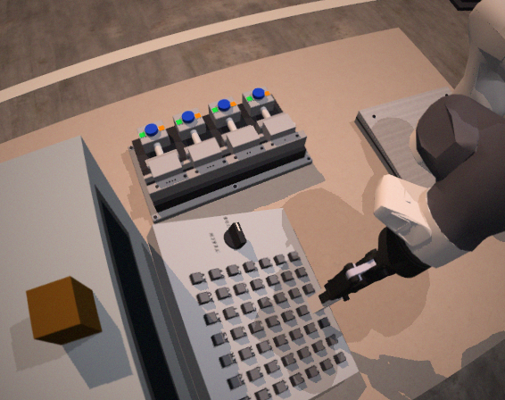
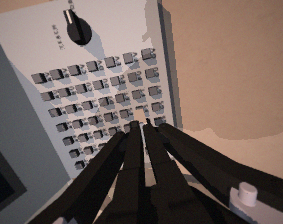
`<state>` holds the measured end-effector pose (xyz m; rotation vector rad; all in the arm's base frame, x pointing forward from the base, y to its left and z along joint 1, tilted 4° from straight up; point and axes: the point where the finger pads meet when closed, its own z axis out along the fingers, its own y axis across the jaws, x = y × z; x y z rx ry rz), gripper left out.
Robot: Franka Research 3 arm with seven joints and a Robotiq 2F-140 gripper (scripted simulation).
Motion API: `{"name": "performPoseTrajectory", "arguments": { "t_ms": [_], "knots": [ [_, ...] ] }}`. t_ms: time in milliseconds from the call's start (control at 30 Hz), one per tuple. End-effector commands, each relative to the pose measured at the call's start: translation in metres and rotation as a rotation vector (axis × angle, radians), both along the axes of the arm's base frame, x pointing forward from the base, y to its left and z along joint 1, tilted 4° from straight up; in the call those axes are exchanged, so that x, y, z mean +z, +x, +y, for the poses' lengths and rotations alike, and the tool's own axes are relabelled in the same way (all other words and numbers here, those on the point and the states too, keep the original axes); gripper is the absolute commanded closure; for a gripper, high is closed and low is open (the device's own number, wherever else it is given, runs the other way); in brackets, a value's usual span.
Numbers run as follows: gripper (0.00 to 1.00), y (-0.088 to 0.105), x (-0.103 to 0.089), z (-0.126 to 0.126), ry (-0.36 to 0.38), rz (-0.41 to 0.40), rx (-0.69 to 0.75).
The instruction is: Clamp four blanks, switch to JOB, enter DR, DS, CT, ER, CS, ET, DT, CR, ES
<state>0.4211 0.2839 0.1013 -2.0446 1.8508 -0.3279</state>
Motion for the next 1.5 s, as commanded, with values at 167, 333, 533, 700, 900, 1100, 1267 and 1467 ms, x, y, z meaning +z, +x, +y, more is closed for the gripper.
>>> {"name": "performPoseTrajectory", "arguments": {
  "t_ms": [167, 333, 533, 700, 900, 1100, 1267, 1467],
  "knots": [
    [1.00, 0.042, 0.016, -0.018, -0.019, 0.009, 0.036],
    [1.00, 0.065, 0.025, -0.027, -0.019, 0.009, 0.036],
    [1.00, 0.066, 0.025, -0.027, -0.019, 0.009, 0.036],
    [1.00, 0.066, 0.024, -0.027, -0.019, 0.009, 0.035],
    [1.00, 0.068, 0.019, -0.027, -0.019, 0.009, 0.035],
    [1.00, 0.069, 0.017, -0.026, -0.019, 0.008, 0.036],
    [1.00, 0.071, 0.014, -0.026, -0.019, 0.008, 0.036],
    [1.00, 0.072, 0.010, -0.025, -0.018, 0.008, 0.036]
  ]
}}
